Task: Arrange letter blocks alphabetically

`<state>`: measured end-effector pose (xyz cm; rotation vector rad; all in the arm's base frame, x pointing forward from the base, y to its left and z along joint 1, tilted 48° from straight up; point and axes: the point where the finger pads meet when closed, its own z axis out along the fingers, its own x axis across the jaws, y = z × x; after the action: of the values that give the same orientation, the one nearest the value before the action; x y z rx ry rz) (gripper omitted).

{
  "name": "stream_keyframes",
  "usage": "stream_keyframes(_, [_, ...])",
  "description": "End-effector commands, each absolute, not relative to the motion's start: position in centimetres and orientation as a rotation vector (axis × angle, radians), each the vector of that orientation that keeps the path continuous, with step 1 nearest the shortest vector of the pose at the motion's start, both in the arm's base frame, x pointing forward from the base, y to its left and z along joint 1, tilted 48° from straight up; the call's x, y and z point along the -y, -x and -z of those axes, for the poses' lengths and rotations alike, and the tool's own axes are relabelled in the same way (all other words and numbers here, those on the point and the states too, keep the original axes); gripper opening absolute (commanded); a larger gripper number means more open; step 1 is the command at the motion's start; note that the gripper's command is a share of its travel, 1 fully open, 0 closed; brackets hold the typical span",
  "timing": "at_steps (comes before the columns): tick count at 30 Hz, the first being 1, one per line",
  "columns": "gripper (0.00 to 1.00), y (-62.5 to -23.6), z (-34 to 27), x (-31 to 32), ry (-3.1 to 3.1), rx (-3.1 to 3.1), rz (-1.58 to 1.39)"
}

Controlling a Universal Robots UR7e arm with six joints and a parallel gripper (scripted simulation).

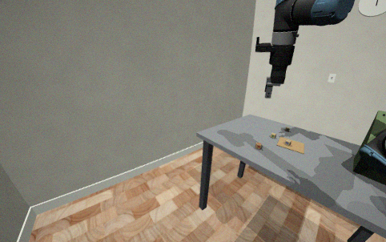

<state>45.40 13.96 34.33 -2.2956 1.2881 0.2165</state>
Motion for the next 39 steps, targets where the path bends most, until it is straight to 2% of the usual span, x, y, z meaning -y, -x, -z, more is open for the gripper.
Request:
stream_keyframes(1, [1.0,-45.4,-34.4,-13.9,2.295,-1.288,-0.215])
stream_keyframes(23, [1.0,-45.8,-33.6,-14.1,2.274,-1.302,-0.221])
stream_keyframes(34, [1.0,-48.5,-27.4,-16.4,2.086,-1.413,-0.281])
stream_keyframes(39, [1.0,-49.0,-22.5,-18.8,1.927,-1.489,-0.35])
